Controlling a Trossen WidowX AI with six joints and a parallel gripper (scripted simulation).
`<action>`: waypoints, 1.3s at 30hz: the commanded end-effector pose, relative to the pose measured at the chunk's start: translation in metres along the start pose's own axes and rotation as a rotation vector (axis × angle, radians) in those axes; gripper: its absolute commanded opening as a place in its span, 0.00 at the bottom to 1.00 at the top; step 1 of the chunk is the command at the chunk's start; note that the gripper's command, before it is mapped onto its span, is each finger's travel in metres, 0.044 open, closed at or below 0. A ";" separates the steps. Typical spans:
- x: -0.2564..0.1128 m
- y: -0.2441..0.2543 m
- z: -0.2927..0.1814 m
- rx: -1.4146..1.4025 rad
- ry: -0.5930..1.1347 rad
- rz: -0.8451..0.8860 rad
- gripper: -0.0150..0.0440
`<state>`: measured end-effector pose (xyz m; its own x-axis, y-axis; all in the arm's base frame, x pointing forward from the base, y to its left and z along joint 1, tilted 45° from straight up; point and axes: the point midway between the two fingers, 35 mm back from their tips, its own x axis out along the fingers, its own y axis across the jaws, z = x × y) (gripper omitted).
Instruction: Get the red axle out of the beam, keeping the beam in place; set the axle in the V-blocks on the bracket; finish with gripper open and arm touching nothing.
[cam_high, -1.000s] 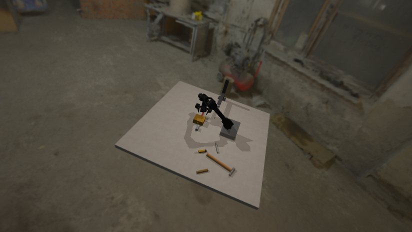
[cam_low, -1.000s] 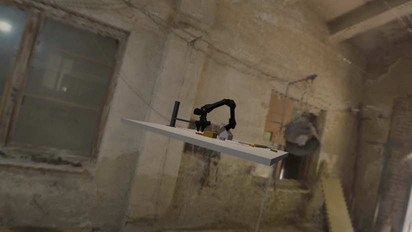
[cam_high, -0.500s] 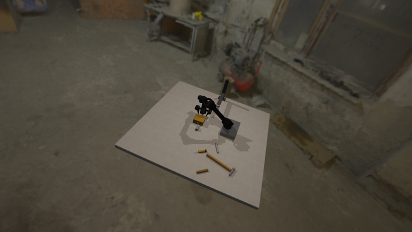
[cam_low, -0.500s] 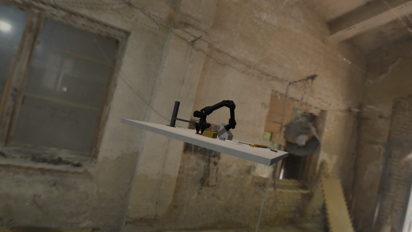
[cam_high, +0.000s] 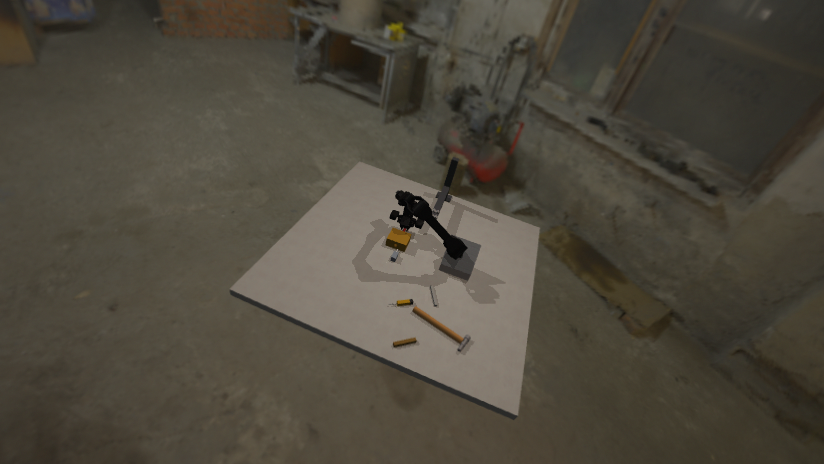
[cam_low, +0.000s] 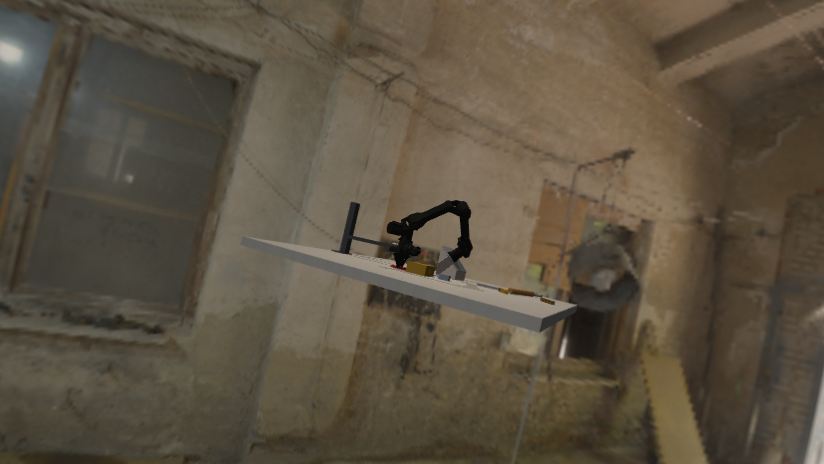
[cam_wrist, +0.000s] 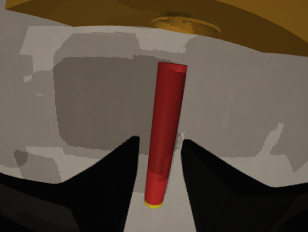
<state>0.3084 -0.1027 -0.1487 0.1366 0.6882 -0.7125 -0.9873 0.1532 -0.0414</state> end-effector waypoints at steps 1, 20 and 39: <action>0.000 0.000 0.000 -0.001 0.001 0.000 0.29; -0.072 -0.006 -0.005 0.008 0.009 -0.003 0.25; -0.139 0.004 -0.016 0.030 0.010 -0.004 0.25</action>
<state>0.2928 -0.2025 -0.0586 0.1410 0.6832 -0.7165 -0.9839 0.1768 -0.0250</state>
